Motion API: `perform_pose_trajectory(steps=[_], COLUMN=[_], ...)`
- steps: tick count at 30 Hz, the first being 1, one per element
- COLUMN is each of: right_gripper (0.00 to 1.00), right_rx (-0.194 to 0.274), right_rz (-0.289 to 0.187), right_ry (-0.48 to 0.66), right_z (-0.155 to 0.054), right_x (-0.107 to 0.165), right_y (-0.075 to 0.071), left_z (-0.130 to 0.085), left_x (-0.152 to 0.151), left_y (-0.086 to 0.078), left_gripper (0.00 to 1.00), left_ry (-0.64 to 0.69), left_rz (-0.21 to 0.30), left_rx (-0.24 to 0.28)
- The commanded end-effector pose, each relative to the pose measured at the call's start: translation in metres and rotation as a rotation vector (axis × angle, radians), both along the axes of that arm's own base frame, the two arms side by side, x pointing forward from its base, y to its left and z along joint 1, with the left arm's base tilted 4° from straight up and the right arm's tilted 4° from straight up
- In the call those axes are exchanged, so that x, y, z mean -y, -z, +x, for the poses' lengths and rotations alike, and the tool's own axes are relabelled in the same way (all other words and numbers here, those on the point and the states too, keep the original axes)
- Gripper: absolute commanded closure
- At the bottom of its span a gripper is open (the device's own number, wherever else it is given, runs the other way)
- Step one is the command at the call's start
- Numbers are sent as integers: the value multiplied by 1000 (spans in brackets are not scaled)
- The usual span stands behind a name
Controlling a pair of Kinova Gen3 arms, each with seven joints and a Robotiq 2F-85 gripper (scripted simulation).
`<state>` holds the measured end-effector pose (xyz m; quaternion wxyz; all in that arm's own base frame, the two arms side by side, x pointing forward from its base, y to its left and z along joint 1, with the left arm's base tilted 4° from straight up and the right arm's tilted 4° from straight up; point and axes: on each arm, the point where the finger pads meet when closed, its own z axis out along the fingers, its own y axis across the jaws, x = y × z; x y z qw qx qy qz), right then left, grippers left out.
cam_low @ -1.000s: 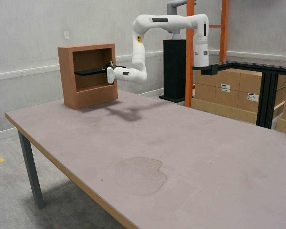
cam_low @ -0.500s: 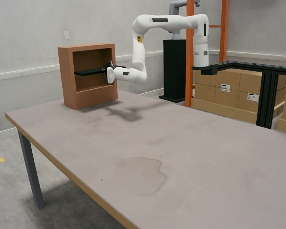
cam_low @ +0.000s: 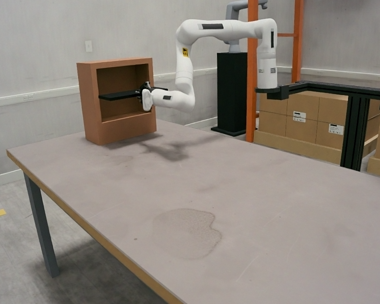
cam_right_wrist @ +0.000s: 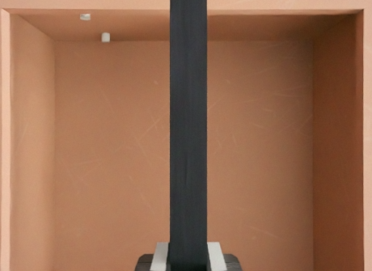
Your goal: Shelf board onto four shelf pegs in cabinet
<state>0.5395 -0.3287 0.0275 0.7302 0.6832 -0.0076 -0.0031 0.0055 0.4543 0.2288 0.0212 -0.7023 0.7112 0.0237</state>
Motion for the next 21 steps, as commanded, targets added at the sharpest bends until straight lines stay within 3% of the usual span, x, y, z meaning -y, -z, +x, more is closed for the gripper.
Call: perform_pose_trajectory(steps=[1,21], right_gripper=[808,808], right_rx=[3,21], right_rz=[-1,-2], right_ry=[0,-1], right_z=[1,1], right_x=[0,0], right_y=[-2,-2], left_z=[0,0], left_x=[0,0], left_y=[-1,-1], left_gripper=[2,2], left_ry=[0,0], left_rz=[2,2], left_rx=[0,0])
